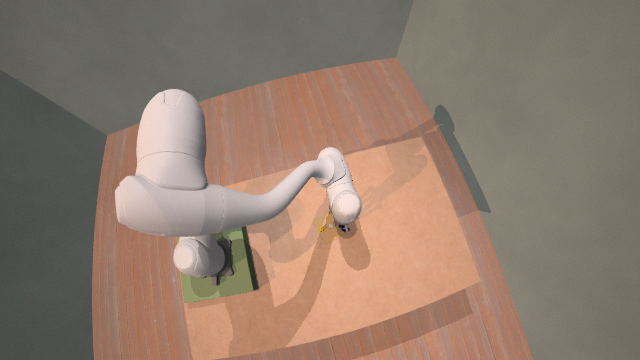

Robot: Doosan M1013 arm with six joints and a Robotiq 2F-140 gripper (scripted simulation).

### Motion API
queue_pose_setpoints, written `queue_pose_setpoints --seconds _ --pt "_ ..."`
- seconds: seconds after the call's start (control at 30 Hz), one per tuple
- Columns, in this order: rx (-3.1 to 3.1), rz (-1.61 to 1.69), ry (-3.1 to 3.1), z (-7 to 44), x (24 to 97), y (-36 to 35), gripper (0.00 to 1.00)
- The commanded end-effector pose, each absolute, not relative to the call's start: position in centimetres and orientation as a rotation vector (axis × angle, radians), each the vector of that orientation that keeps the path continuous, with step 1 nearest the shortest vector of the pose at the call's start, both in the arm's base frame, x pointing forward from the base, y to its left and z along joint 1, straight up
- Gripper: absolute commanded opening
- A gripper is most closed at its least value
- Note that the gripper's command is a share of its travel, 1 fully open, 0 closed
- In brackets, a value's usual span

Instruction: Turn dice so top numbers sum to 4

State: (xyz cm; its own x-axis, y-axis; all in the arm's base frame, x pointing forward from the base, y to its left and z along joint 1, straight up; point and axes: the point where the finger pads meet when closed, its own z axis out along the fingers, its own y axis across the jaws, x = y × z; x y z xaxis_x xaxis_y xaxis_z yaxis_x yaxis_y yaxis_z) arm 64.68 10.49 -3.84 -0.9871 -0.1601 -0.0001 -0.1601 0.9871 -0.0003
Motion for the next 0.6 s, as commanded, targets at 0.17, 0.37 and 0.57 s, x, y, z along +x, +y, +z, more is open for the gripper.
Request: queue_pose_setpoints --seconds 0.17,0.37,0.57 --pt "-0.252 0.0 3.131 -2.8 64.7 10.5 0.21" --pt "-0.252 0.0 3.131 -0.1 64.7 10.5 0.21" --pt "-0.252 0.0 3.131 2.1 64.7 10.5 0.21"
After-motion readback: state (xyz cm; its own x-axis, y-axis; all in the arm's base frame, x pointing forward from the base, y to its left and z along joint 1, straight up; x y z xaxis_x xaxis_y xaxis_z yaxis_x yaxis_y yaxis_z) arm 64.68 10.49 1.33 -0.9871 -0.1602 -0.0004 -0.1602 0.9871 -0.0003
